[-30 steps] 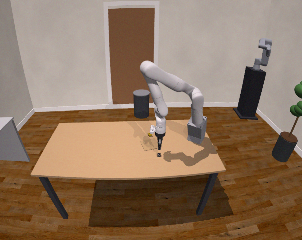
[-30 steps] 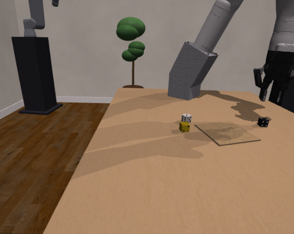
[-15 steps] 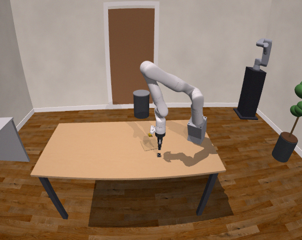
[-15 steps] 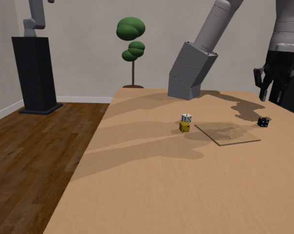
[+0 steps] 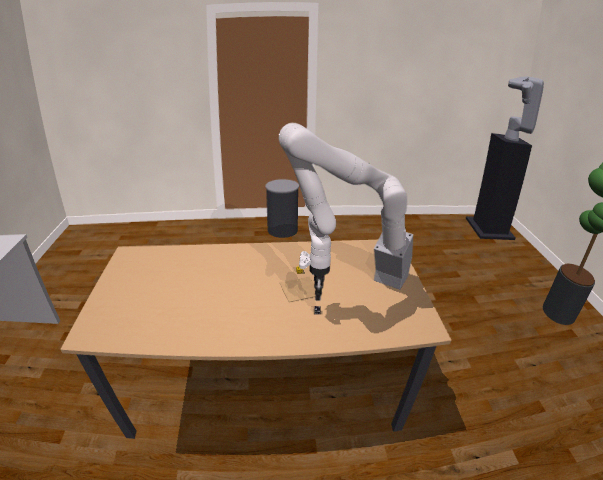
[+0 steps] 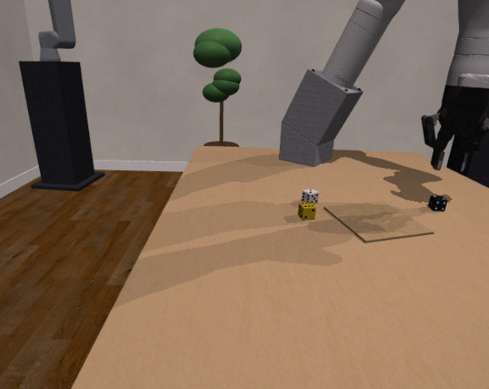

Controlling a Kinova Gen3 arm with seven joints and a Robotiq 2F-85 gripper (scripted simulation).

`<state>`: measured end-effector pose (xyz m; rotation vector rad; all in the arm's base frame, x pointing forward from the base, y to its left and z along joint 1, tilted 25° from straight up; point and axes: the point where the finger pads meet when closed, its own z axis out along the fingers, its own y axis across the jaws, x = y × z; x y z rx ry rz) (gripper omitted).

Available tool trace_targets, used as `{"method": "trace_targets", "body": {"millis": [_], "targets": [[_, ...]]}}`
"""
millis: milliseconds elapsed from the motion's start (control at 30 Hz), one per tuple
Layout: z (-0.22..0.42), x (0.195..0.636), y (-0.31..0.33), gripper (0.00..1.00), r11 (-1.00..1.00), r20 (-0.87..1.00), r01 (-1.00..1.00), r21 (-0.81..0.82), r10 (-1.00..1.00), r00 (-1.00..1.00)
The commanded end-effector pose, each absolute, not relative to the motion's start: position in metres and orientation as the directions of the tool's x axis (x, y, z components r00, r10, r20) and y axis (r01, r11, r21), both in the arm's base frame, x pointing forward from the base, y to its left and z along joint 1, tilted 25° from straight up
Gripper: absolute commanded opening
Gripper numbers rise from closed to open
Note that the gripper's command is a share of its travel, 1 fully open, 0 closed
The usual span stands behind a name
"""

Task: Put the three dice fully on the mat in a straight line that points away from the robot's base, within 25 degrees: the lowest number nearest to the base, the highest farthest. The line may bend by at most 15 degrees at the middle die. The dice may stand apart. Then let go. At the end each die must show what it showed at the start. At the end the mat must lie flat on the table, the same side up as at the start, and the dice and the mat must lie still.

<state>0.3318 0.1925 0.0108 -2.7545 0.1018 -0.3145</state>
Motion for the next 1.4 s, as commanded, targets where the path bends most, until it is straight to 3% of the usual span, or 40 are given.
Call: {"method": "trace_targets", "body": {"millis": [0, 1367], "targets": [[0.008, 0.331, 0.194, 0.41, -0.931, 0.203, -0.029, -0.364, -0.109, 0.973], [-0.034, 0.343, 0.209, 0.41, -0.931, 0.203, -0.029, -0.364, -0.109, 0.973]]}}
